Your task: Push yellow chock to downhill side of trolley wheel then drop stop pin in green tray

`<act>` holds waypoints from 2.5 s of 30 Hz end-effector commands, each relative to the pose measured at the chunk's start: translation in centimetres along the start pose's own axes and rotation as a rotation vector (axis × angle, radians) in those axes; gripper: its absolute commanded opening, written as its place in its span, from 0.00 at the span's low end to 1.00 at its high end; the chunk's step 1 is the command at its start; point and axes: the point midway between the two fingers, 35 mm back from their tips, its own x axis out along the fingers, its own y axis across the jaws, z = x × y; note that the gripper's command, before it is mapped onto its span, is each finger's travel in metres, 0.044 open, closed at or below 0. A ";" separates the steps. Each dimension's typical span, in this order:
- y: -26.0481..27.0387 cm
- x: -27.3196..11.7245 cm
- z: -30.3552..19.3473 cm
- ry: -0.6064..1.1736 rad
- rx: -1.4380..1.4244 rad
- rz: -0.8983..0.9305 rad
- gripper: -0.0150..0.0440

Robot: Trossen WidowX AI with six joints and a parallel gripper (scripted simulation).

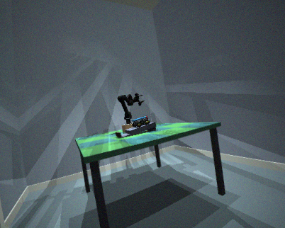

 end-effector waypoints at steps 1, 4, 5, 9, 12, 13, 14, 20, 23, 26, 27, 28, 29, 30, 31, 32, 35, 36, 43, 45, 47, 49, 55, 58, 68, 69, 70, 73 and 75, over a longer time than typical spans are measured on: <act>0.0 0.1 0.0 0.000 -0.004 -0.002 0.89; 0.3 1.3 0.2 -0.001 -0.055 -0.023 0.75; 0.4 1.8 0.3 -0.001 -0.077 -0.029 0.71; 1.1 4.0 0.3 0.002 -0.166 -0.041 0.58; 1.8 5.7 -0.1 0.007 -0.230 -0.034 0.58; 2.1 6.2 -0.2 0.010 -0.251 -0.029 0.58; 2.3 6.8 -0.4 0.013 -0.271 -0.022 0.58; 4.1 10.2 -2.3 0.043 -0.381 0.046 0.58; 5.1 11.7 -3.7 0.066 -0.426 0.096 0.58; 6.0 13.1 -5.4 0.094 -0.463 0.157 0.58; 6.4 13.5 -6.1 0.105 -0.473 0.180 0.58; 6.7 13.9 -6.7 0.116 -0.482 0.203 0.58; 7.0 14.3 -7.4 0.128 -0.490 0.227 0.58; 7.3 14.7 -8.1 0.141 -0.497 0.252 0.58; 7.6 15.0 -8.9 0.155 -0.503 0.277 0.58; 7.9 15.3 -9.6 0.169 -0.507 0.304 0.58; 8.8 16.0 -12.0 0.215 -0.512 0.387 0.58; 9.1 16.1 -12.9 0.232 -0.511 0.415 0.58; 10.8 16.1 -18.9 0.368 -0.465 0.627 0.58; 11.1 15.8 -20.6 0.412 -0.439 0.689 0.58; 11.5 15.3 -22.3 0.458 -0.407 0.750 0.58; 11.8 14.7 -23.9 0.506 -0.368 0.812 0.58; 12.4 12.0 -28.1 0.659 -0.217 0.990 0.58; 12.6 10.4 -29.7 0.740 -0.122 1.073 0.58; 12.4 4.6 -32.7 0.998 0.257 1.292 0.58; 12.4 4.5 -32.7 1.003 0.264 1.295 0.58; 12.4 4.5 -32.7 1.003 0.264 1.295 0.58; 12.4 4.5 -32.7 1.003 0.264 1.295 0.58; 12.4 4.5 -32.7 1.003 0.264 1.295 0.58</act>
